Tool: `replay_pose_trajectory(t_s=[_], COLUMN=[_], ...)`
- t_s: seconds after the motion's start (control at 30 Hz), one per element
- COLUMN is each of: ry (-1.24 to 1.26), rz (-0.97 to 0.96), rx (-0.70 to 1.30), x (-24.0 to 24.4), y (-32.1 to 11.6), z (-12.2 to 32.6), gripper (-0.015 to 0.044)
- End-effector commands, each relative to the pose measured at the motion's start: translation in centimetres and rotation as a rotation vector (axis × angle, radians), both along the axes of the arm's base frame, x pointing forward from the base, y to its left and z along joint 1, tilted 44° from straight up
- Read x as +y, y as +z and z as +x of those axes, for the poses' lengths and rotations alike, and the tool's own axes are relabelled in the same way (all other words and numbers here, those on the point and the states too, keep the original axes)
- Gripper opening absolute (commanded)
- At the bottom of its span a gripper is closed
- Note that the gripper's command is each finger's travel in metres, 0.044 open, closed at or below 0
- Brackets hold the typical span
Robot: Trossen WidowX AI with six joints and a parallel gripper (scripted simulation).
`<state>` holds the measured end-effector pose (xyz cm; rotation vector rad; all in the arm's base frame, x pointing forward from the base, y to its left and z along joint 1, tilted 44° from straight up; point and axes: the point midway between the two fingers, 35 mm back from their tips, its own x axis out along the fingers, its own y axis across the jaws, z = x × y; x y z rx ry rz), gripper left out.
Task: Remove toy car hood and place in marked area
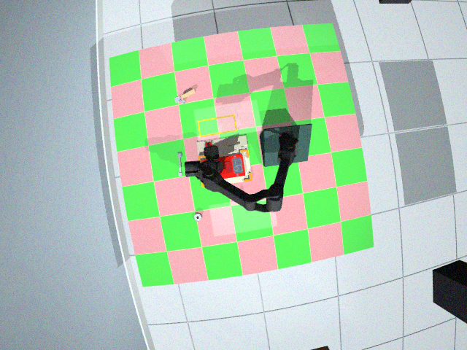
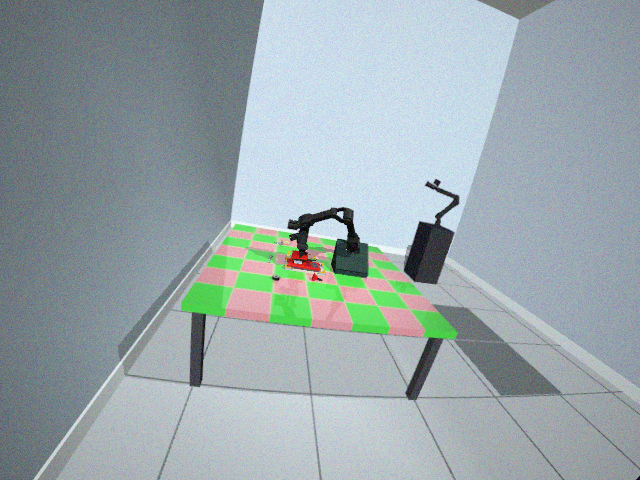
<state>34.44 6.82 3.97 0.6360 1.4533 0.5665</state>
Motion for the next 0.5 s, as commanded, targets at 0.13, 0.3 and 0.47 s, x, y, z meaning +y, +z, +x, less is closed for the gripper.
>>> replay_pose_trajectory(t_s=[0.13,0.3,0.47], ry=[-0.005,-0.011,-0.018], rz=[-0.004,-0.01,-0.036], rx=[-0.014,-0.009,-0.011], x=[-2.3,-2.9,-5.7], y=[2.4,0.8,-1.4], z=[0.0,0.2,0.2], gripper=[0.0,0.0,0.0])
